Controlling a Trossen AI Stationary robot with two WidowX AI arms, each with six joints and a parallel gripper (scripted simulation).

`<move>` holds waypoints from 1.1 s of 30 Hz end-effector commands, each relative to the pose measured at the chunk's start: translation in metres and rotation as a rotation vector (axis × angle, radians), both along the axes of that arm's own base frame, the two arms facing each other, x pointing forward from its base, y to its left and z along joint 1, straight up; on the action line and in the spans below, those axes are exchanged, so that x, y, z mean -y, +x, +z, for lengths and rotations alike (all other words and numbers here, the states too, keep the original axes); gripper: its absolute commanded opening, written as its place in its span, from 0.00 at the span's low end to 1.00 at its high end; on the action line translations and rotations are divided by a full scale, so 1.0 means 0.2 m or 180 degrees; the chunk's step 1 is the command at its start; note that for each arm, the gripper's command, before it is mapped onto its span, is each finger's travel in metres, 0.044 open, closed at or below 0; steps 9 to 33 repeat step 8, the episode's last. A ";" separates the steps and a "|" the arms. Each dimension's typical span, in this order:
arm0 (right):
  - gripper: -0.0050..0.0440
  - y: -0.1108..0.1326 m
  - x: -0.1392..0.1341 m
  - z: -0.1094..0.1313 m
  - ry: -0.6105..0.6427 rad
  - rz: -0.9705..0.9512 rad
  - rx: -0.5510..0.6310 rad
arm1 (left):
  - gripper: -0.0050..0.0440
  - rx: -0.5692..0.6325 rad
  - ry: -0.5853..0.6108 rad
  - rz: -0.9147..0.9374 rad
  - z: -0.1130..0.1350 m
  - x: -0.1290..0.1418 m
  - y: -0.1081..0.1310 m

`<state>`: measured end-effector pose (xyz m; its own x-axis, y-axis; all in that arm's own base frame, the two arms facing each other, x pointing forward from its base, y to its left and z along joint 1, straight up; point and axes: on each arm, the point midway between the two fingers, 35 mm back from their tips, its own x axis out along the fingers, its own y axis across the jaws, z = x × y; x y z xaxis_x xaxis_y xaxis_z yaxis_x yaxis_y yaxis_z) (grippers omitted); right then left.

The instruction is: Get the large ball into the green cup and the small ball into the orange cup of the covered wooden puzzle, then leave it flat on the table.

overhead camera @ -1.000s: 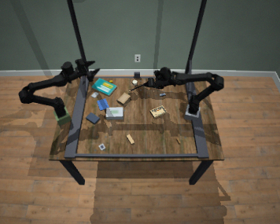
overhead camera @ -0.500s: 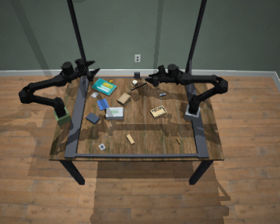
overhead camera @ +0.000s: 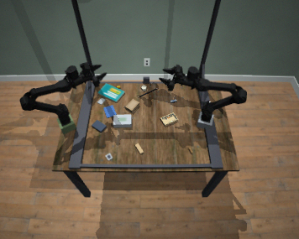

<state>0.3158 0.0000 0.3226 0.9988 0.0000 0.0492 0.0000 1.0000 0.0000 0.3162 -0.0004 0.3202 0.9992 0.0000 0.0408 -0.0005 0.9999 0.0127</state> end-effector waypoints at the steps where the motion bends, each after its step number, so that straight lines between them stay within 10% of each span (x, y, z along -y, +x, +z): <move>1: 0.92 -0.01 0.00 0.07 0.0000 0.0000 0.0114 | 0.90 0.0139 -0.0152 0.0011 0.05 0.00 -0.02; 33: 0.92 -0.01 0.00 0.07 0.0000 0.0000 0.0116 | 0.90 0.0090 -0.0031 0.0023 0.04 0.00 -0.01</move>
